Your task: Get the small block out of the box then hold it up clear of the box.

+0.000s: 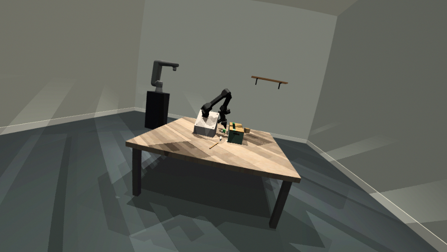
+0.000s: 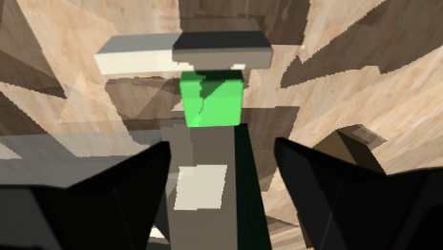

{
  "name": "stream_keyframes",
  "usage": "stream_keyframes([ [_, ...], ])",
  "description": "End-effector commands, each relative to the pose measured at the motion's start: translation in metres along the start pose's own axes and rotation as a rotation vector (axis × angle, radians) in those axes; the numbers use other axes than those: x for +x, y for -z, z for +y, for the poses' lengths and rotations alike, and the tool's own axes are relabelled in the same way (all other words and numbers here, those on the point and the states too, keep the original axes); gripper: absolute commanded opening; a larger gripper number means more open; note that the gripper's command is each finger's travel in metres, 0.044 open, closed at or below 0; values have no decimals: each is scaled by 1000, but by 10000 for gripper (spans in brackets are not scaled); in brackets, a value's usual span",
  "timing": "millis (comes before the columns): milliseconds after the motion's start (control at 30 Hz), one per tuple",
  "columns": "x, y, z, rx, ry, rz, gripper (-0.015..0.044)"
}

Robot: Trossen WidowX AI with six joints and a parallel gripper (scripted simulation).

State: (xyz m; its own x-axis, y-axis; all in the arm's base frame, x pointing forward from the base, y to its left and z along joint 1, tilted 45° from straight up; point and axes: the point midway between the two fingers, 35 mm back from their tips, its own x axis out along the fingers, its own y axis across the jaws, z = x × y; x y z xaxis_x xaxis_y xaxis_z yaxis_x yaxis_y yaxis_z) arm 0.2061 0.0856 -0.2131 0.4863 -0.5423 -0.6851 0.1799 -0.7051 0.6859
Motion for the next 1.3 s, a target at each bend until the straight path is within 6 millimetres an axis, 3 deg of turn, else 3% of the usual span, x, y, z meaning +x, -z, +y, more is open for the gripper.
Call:
stream_keyframes([
  [0,7,-3,1,-8,-6,1,285],
  [767,37,-18,5,-9,-11,1,285],
  [1033,37,-18,5,-9,-11,1,75],
  [1100,37,-18,5,-9,-11,1,62],
  [1167,34,-17,4,-8,-10,1,9],
  [1267,23,-10,3,-7,-7,1,0],
])
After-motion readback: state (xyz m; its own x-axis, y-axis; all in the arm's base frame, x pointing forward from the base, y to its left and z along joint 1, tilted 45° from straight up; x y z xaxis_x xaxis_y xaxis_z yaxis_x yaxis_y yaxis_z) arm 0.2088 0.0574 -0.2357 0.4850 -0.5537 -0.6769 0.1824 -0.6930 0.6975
